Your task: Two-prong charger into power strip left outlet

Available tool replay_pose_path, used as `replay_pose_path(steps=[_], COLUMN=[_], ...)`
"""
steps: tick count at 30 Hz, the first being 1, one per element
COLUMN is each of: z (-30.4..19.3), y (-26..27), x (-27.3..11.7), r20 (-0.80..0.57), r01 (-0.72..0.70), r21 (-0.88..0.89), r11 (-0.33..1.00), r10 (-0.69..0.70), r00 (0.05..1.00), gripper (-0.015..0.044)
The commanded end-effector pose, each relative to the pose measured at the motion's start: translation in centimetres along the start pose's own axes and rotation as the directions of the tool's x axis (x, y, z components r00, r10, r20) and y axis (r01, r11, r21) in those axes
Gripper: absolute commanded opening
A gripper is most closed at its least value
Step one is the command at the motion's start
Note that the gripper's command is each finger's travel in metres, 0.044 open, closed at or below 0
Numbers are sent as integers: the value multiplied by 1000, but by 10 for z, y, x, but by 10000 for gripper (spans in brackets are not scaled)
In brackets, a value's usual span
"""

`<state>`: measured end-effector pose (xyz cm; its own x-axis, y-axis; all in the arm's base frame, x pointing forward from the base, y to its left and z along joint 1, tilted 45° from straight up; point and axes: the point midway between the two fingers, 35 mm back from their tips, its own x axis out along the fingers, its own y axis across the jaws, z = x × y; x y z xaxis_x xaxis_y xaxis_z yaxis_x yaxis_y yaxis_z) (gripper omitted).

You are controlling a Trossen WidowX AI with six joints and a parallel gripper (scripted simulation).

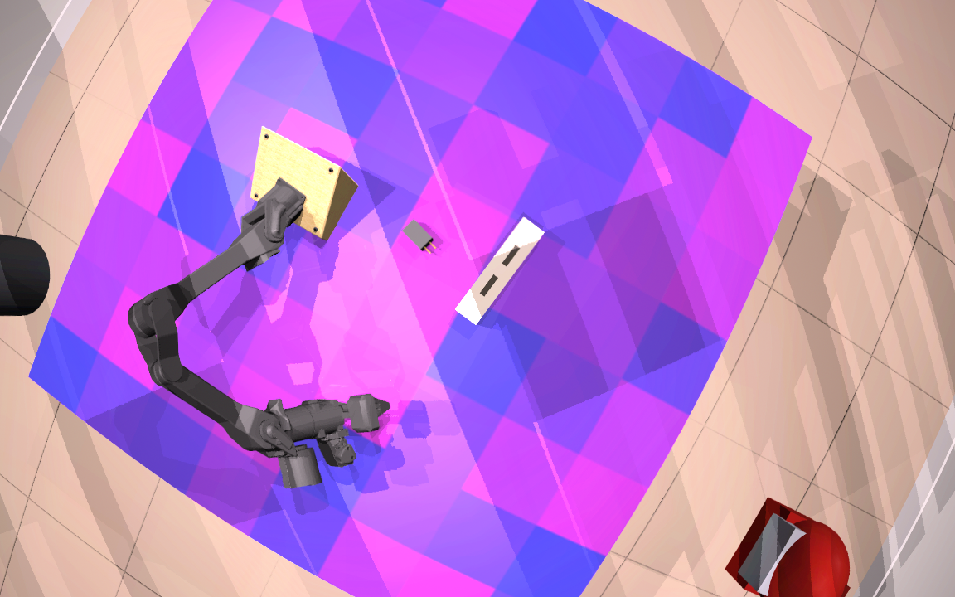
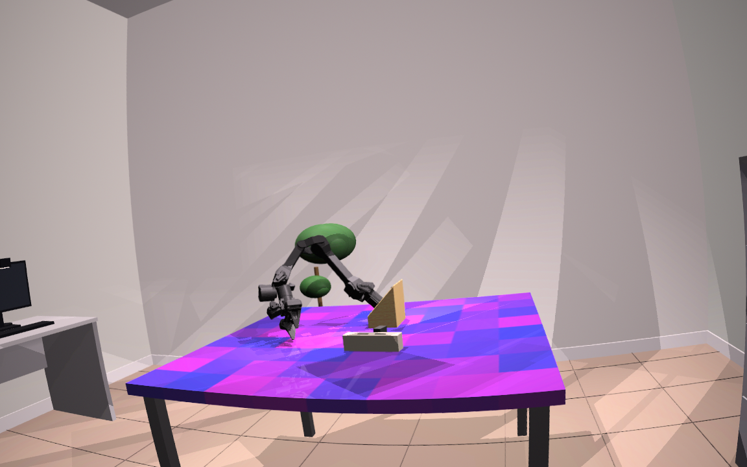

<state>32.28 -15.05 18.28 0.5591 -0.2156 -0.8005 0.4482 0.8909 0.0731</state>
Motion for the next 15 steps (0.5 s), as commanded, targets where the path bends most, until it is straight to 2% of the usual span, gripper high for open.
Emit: replay_pose_path(steps=[1, 15], z=[-13, -53], y=[14, 57], x=[12, 41], r20=[-60, -217], r01=[2, 30], r21=[-4, -14], r11=[1000, 999], r10=[-2, -32], r00=[998, 976], gripper=[440, 440])
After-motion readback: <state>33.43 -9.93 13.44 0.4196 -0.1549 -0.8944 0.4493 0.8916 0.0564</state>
